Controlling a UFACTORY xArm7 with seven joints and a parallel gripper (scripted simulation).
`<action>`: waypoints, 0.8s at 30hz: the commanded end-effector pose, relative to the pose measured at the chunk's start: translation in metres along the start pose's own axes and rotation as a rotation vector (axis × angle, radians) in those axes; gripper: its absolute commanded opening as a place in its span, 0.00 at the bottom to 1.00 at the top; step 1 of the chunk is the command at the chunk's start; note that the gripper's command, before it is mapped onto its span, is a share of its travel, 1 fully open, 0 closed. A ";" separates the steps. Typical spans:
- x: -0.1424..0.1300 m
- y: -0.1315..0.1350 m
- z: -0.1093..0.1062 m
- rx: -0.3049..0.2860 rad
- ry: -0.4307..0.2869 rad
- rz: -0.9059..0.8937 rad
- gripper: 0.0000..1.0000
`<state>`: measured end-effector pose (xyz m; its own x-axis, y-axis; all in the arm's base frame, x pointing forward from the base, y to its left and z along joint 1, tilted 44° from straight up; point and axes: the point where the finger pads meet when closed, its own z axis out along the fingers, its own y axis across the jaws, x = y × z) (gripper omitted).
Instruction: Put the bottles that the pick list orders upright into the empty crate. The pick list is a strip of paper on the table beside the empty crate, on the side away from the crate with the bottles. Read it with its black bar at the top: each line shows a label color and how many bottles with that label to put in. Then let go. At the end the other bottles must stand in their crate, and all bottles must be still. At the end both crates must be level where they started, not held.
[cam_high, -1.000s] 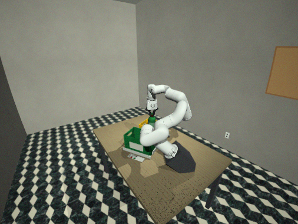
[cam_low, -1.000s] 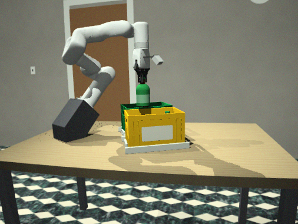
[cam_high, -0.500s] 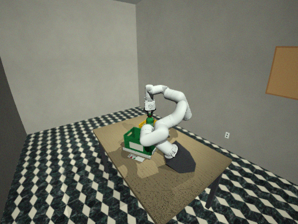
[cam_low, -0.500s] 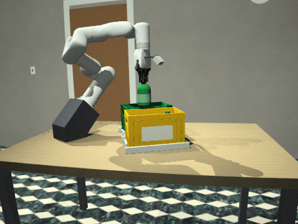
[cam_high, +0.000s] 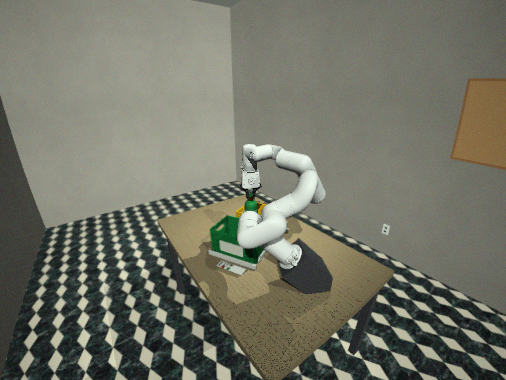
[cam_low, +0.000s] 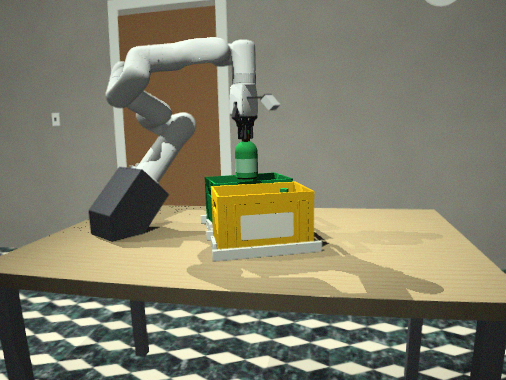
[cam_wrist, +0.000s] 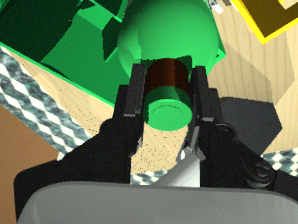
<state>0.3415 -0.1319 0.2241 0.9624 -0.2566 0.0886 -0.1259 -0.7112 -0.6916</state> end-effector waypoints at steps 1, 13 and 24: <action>-0.003 -0.010 -0.002 0.000 0.005 0.001 0.00; -0.011 -0.028 -0.002 0.000 0.005 0.001 0.00; -0.018 -0.045 -0.002 0.000 0.005 0.001 0.00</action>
<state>0.3302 -0.0989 0.2504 0.9625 -0.2564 0.0889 -0.1256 -0.7114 -0.6915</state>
